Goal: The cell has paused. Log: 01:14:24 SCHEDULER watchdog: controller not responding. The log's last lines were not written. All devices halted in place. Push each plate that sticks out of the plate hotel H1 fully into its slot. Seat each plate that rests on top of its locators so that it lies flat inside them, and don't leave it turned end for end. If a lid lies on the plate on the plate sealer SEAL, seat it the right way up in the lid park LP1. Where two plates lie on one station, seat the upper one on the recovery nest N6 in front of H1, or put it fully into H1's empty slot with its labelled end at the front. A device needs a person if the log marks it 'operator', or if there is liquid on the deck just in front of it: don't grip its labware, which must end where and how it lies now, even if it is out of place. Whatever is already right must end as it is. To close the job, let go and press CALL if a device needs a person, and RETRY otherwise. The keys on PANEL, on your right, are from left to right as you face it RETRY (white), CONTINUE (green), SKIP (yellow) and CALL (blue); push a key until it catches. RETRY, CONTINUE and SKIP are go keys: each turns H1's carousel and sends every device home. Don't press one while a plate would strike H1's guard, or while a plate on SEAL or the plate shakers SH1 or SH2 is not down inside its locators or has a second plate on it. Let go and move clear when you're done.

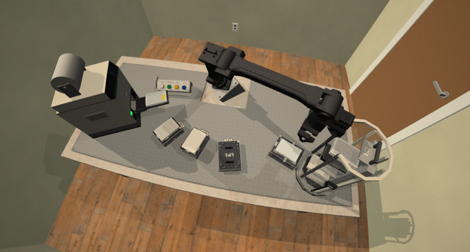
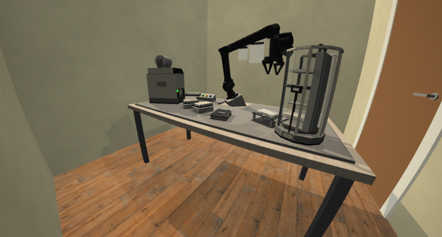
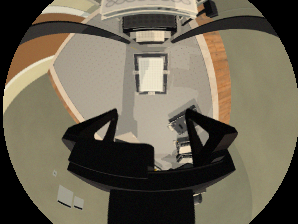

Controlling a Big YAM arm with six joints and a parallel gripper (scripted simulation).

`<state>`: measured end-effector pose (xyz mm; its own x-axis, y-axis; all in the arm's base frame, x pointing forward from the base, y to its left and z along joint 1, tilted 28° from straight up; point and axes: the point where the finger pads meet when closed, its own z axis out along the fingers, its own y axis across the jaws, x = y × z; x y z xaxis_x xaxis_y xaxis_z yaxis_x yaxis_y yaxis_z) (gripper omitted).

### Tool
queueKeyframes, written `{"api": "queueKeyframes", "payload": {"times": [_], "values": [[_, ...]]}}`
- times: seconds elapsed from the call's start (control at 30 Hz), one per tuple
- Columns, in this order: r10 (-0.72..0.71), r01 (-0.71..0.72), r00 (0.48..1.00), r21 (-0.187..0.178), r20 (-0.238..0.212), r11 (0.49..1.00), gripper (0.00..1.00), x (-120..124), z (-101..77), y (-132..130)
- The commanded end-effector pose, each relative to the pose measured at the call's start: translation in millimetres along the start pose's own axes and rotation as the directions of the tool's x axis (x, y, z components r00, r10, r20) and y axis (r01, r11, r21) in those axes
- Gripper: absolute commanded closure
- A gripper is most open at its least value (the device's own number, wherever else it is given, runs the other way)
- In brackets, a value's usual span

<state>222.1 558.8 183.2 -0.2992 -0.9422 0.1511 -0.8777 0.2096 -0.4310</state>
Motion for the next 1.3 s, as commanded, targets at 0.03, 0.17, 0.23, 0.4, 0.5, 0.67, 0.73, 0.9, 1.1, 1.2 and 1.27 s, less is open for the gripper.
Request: {"api": "queueKeyframes", "payload": {"times": [0.03,0.17,0.23,0.4,0.5,0.67,0.73,0.9,1.1,1.2,1.27], "values": [[0.009,-0.009,1.0,-0.003,0.008,1.0,0.0,-10,-12.2,1],[0.062,-0.062,0.998,-0.005,-0.001,0.998,0.0,-7,-6.5,-14],[0.122,-0.122,0.992,-0.001,-0.014,0.993,0.0,14,-8.5,-21],[0.22,-0.22,0.975,0.003,-0.013,0.975,0.0,20,-8.4,-30],[0.317,-0.317,0.948,0.005,-0.013,0.949,0.0,26,-8.4,-38],[0.47,-0.469,0.883,0.008,-0.012,0.883,0.0,35,-8.4,-51],[0.527,-0.527,0.85,0.008,-0.011,0.85,0.0,39,-8.4,-56],[0.609,-0.608,0.793,0.011,-0.013,0.794,0.0,46,-8.4,-64],[0.636,-0.636,0.771,0.015,-0.016,0.771,0.0,59,-8.5,-80],[0.619,-0.618,0.786,0.016,-0.017,0.786,0.0,65,-8.6,-88],[0.618,-0.618,0.786,0.017,-0.018,0.786,0.0,69,-8.7,-93]]}}
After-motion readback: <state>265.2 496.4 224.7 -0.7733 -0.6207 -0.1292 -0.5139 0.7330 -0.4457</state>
